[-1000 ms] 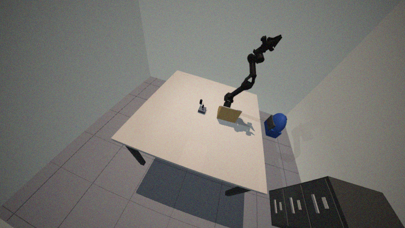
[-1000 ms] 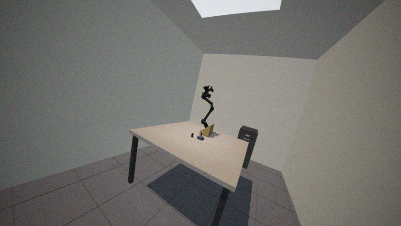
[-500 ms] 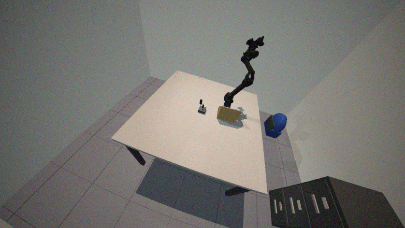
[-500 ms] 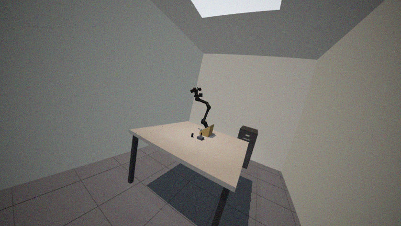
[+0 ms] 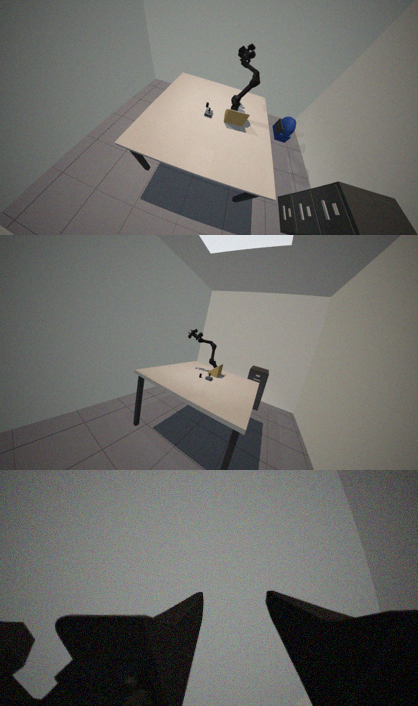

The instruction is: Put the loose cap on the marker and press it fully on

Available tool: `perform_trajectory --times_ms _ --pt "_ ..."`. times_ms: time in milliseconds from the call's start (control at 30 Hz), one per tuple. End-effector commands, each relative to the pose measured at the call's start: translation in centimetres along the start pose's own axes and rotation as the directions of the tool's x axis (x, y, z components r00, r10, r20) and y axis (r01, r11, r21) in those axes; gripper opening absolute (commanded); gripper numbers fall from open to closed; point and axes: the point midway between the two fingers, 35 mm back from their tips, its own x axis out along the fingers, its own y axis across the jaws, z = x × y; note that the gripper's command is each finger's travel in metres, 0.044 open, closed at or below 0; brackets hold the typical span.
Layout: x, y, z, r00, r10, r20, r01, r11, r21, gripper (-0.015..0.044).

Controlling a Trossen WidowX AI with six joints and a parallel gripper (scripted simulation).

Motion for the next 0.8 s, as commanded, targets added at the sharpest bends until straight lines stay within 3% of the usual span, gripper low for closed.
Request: perform_trajectory --times_ms 0,267,533,767 --pt "-0.6 7.2 1.9 0.978 0.204 0.044 -0.206 0.977 0.051 0.0242" --pt "-4.5 18.2 6.2 0.844 0.518 0.137 -0.531 0.843 0.086 0.0242" --pt "-12.3 27.7 10.5 0.582 0.788 0.201 -0.802 0.596 -0.017 0.0242" --pt "-20.2 32.4 14.0 0.333 0.91 0.249 -0.922 0.369 -0.117 0.0242"
